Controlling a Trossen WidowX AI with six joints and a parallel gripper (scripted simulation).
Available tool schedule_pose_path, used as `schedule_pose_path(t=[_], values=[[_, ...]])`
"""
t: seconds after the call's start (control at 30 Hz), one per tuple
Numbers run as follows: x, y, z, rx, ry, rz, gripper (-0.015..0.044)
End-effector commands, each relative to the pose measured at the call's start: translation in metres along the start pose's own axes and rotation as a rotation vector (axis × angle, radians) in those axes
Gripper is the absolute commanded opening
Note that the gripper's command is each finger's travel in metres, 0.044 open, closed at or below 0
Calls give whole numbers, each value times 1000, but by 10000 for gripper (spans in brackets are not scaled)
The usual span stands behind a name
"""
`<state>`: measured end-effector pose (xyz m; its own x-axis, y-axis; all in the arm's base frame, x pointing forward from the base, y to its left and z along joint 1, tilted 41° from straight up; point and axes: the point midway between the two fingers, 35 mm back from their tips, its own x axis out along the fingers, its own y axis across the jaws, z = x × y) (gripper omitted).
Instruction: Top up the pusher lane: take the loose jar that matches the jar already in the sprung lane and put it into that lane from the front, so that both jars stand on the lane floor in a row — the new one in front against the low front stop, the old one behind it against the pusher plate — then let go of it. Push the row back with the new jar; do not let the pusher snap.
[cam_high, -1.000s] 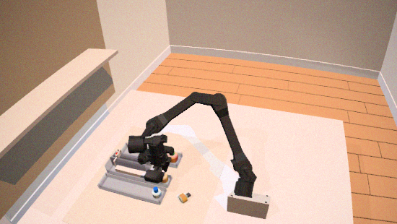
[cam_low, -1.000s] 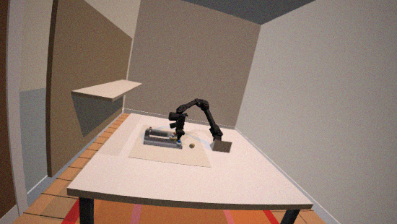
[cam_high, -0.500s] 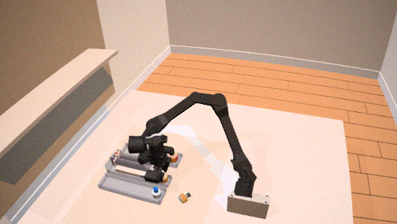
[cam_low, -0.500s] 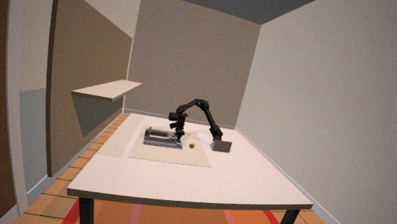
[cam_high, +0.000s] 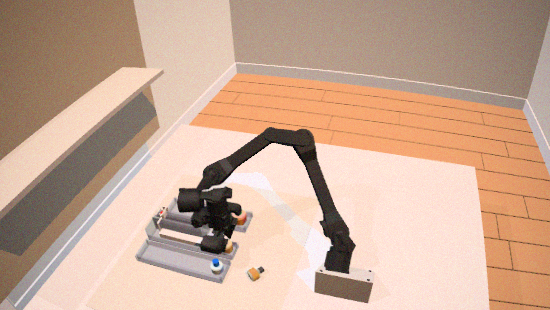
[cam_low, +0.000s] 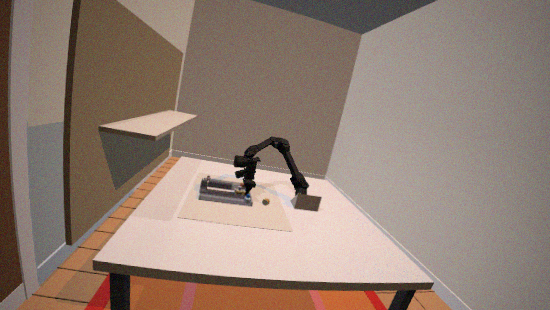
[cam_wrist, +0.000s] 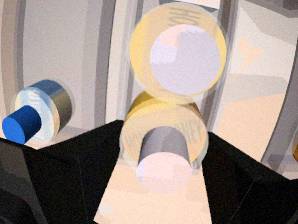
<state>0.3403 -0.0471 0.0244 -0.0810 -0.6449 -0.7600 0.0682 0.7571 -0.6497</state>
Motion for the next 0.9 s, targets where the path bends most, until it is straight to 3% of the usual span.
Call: schedule_pose_path(t=[0.0,0.87], values=[[2,-3,2,11,-7,-10,0],[2,-3,-3,10,-7,-10,0]])
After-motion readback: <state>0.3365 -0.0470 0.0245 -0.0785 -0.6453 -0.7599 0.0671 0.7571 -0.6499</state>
